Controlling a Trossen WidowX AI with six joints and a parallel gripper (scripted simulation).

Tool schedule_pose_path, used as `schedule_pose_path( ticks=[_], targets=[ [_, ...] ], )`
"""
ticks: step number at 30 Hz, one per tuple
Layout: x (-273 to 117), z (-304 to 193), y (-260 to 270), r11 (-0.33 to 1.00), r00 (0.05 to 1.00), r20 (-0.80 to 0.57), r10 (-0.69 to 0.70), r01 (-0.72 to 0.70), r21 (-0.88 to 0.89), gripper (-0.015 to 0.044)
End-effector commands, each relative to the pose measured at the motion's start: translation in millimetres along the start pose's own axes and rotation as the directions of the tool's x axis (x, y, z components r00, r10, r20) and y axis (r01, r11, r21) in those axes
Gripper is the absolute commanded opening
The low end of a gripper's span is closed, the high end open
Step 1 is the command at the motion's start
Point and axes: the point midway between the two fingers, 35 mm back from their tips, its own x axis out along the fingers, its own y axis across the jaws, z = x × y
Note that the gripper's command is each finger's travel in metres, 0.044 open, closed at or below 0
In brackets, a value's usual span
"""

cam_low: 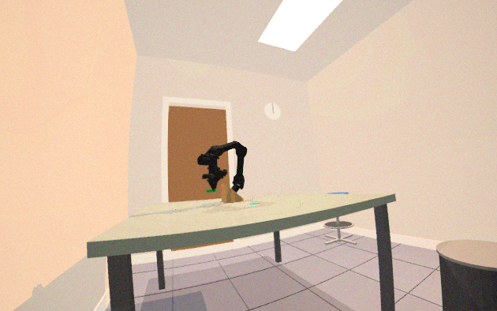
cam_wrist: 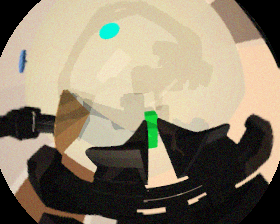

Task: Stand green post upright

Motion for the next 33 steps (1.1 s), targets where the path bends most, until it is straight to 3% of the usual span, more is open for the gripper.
schedule_pose_path(
  ticks=[1,8,33],
  targets=[
    [-15,0,1,1.0,1.0,-0.007,0.0,0.0,-0.009,0.0023],
    [-26,2,3,1.0,1.0,-0.007,0.0,0.0,0.003,0.0023],
    [-39,79,6,0.912,1.0,-0.018,-0.011,0.018,0.411,0.0023]
  ],
)
